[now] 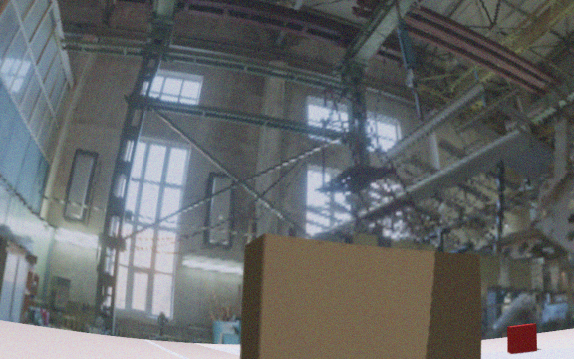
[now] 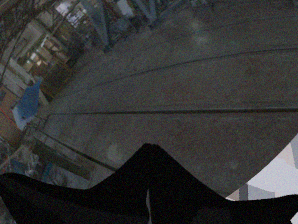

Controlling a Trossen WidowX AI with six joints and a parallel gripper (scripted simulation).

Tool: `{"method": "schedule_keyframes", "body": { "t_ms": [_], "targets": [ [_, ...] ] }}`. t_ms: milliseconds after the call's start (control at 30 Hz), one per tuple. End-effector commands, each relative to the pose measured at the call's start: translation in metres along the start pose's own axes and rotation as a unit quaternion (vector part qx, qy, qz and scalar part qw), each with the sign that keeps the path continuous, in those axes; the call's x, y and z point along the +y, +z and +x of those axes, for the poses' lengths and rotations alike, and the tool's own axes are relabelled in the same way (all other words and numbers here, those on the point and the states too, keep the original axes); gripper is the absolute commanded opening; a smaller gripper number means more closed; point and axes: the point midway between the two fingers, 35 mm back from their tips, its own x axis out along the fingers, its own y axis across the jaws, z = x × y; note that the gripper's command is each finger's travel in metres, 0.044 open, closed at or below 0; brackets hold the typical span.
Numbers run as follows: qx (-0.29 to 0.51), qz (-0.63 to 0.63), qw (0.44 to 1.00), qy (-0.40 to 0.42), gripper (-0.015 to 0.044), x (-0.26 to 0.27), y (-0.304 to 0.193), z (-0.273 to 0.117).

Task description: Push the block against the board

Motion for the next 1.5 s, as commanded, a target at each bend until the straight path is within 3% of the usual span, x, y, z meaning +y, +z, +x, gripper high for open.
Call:
{"method": "schedule_keyframes", "body": {
  "t_ms": [0, 633, 967, 1467],
  "targets": [
    [0.027, -0.030, 0.998, 0.053, 0.0000, 0.021, -0.021, -0.028],
    [0.153, -0.176, 0.925, 0.300, 0.0000, 0.074, -0.129, -0.196],
    [0.194, -0.248, 0.863, 0.394, 0.0000, 0.057, -0.172, -0.280],
    [0.269, -0.390, 0.709, 0.522, 0.0000, -0.009, -0.245, -0.405]
  ]
}}
